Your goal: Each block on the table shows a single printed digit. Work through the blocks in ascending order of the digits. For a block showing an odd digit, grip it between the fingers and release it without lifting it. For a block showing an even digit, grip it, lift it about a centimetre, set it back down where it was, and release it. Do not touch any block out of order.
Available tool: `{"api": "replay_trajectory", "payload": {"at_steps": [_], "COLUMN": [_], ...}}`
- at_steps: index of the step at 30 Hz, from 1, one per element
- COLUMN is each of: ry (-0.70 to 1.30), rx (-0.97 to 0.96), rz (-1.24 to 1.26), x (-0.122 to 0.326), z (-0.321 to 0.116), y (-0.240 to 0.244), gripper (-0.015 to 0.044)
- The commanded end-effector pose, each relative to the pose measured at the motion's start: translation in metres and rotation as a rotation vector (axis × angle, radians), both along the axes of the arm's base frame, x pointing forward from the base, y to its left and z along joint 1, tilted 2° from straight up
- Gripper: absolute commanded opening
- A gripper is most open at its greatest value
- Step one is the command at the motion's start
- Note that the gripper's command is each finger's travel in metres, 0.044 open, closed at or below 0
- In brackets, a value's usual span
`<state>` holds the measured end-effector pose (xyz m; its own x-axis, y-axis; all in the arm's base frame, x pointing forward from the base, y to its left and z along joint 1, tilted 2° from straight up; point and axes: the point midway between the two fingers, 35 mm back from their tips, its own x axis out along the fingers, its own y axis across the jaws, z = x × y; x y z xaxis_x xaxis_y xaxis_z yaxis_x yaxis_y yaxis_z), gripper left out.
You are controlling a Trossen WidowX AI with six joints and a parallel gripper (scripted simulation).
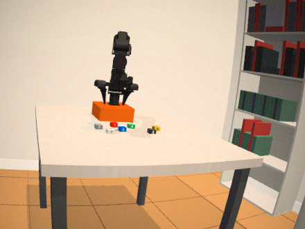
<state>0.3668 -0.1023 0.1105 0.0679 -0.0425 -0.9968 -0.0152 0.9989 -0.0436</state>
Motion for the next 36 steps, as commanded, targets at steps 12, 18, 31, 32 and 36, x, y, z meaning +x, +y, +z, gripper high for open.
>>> {"api": "replay_trajectory", "payload": {"at_steps": [12,18,31,32,36], "ry": [0.008,0.008,0.013,0.014,0.017], "rx": [0.005,0.006,0.013,0.013,0.012], "rz": [0.019,0.019,0.018,0.016,0.002], "x": [0.004,0.003,-0.050,-0.049,-0.046], "z": [-0.002,-0.002,-0.010,-0.015,-0.065], "y": [-0.003,-0.001,0.074,0.074,0.072], "gripper": [0.0400,0.0400,0.0400,0.0400,0.0400]}}
